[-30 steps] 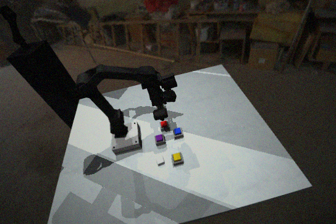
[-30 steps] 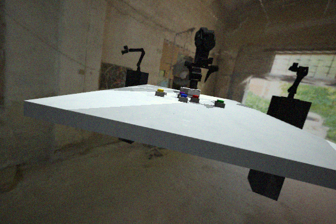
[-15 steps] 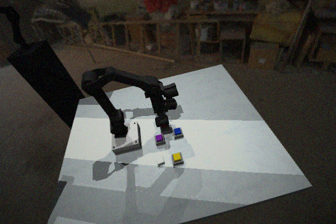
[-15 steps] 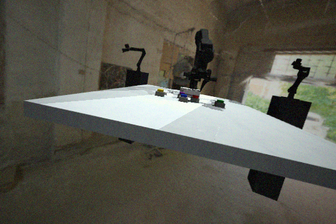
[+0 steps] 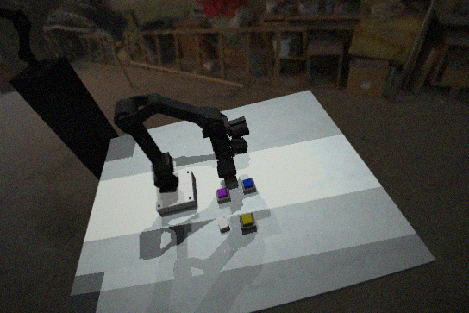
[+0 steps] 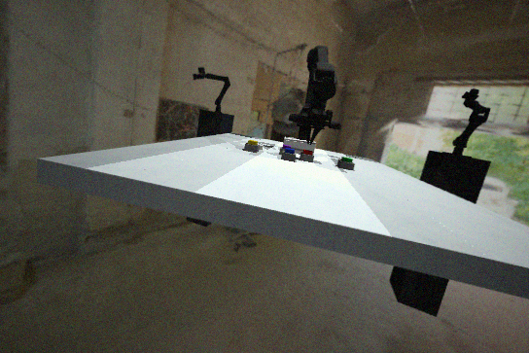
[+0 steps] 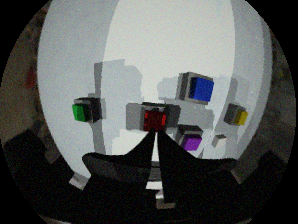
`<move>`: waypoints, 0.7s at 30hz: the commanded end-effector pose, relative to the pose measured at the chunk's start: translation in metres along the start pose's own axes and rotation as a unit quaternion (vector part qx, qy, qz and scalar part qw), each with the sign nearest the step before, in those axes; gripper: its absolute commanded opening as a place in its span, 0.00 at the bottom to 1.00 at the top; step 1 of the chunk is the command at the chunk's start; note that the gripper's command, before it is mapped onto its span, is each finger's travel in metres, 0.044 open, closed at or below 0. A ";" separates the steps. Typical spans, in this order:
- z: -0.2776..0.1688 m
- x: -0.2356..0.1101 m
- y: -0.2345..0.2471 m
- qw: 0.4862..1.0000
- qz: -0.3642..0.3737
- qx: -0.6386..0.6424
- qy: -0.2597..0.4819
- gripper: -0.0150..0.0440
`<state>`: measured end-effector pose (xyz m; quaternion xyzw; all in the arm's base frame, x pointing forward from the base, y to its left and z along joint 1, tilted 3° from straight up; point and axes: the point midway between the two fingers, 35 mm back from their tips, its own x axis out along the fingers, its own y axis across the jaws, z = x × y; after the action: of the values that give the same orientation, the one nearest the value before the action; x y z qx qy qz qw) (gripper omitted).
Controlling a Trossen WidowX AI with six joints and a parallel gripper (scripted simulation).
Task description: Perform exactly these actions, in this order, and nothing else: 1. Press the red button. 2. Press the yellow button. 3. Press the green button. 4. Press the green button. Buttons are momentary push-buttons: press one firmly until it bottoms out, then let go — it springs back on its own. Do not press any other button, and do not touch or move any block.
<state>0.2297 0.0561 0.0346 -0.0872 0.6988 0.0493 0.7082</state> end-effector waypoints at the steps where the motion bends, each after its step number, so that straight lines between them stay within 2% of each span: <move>1: 0.000 0.006 0.001 1.000 0.002 -0.002 0.000 0.29; 21: -0.001 0.030 0.001 1.000 0.002 -0.002 0.000 0.29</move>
<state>0.2297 0.0546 0.0058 -0.0873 0.6992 0.0493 0.7078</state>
